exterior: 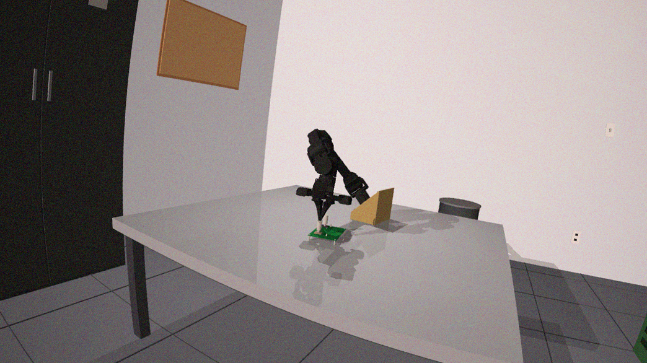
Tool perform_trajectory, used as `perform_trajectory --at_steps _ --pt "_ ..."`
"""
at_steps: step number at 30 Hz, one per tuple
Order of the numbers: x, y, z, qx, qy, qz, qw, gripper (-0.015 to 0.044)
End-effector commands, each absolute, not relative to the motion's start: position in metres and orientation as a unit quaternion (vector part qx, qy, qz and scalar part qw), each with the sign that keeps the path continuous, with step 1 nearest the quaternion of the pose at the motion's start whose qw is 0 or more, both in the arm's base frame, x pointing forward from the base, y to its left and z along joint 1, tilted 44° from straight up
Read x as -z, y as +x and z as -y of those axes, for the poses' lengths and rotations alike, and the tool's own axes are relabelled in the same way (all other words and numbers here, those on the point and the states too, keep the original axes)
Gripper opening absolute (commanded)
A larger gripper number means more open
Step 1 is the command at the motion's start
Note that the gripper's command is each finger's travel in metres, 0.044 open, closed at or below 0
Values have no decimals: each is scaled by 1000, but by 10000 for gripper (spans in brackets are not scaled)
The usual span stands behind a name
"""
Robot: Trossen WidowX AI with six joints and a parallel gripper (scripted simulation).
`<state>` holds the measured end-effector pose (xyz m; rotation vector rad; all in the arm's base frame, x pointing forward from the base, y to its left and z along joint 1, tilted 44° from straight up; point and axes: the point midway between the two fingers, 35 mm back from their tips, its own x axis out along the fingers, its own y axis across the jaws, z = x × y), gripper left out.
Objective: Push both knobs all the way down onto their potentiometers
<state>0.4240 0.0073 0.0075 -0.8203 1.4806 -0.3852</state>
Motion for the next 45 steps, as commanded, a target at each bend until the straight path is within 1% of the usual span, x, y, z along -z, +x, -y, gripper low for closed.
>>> perform_trajectory --at_steps 1,13,29,38,40,45 --pt "-4 425 -2 174 -358 -652 645 0" --pt "-5 425 -2 173 -358 -652 645 0" --pt "-21 426 -18 173 -357 -652 646 0" --pt "-19 423 -15 174 -358 -655 643 236" --pt "-21 408 -22 172 -357 -655 643 289" --pt "-29 348 -43 168 -356 -656 645 420"
